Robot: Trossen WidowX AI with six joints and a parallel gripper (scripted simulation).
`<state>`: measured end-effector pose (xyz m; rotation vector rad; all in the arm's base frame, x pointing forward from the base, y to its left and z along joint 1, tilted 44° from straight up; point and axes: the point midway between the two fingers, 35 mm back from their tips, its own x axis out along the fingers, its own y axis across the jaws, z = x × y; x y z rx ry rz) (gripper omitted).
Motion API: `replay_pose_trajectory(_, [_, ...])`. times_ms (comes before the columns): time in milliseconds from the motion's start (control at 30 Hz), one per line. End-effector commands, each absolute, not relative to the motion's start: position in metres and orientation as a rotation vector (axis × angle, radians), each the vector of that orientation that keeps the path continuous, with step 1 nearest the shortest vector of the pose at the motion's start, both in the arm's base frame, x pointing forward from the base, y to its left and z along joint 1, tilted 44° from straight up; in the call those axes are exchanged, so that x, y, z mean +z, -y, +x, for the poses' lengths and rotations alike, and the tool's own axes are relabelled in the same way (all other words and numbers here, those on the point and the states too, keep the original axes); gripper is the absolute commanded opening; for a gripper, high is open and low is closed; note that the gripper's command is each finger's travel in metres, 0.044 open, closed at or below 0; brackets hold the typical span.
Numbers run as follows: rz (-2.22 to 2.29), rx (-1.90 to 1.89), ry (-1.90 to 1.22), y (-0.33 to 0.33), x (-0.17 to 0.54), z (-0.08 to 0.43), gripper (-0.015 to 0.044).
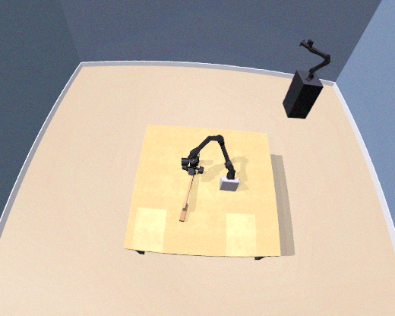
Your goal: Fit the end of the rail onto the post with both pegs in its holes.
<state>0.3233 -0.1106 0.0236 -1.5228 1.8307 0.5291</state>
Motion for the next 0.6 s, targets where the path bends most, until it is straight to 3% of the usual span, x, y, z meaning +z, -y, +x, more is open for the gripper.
replay_pose_trajectory(0, [-1.527,0.538,-1.841,0.116,0.018,0.32,0.044])
replay_pose_trajectory(567, [-1.529,0.536,-1.844,0.135,-0.001,0.317,0.044])
